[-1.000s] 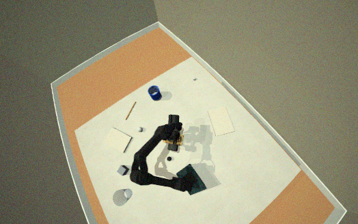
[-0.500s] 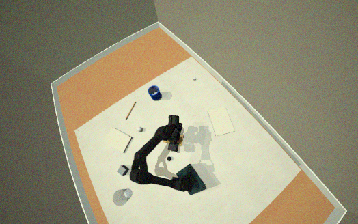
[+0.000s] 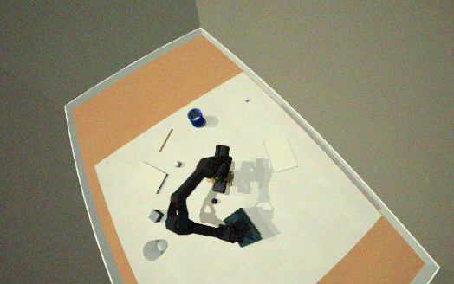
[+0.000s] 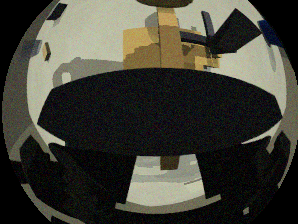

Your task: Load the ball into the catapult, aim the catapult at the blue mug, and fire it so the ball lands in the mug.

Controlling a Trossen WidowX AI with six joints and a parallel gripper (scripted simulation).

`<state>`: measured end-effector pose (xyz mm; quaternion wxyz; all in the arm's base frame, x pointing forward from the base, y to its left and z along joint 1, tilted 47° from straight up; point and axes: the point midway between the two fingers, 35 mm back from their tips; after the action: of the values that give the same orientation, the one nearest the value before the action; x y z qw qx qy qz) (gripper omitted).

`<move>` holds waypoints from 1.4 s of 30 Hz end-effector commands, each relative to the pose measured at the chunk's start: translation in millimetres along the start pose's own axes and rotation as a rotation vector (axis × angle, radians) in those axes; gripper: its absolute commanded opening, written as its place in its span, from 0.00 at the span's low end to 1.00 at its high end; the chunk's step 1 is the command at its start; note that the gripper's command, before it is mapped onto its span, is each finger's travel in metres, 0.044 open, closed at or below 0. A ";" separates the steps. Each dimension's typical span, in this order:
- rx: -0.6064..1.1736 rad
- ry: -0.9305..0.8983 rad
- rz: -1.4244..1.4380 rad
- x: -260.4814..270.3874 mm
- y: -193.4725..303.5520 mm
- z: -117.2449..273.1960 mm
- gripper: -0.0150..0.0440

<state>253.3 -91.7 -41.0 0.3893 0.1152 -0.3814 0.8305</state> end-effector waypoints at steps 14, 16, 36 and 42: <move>-0.004 0.043 0.376 -43.0 -17.0 32.8 0.25; -0.003 0.043 0.445 -51.0 -20.0 33.0 0.25; 0.002 0.045 0.740 -93.6 -36.9 28.4 0.25; 0.002 0.045 0.741 -94.8 -37.5 18.5 0.25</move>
<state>342.2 -144.5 -51.6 0.0651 -0.0474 -0.3854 0.9192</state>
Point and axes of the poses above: the point midway between the two fingers, 35 mm back from their tips, its own z axis back along the fingers, its own x axis across the jaws, y = z × x, and after that the axes turned 5 degrees about z, right-handed
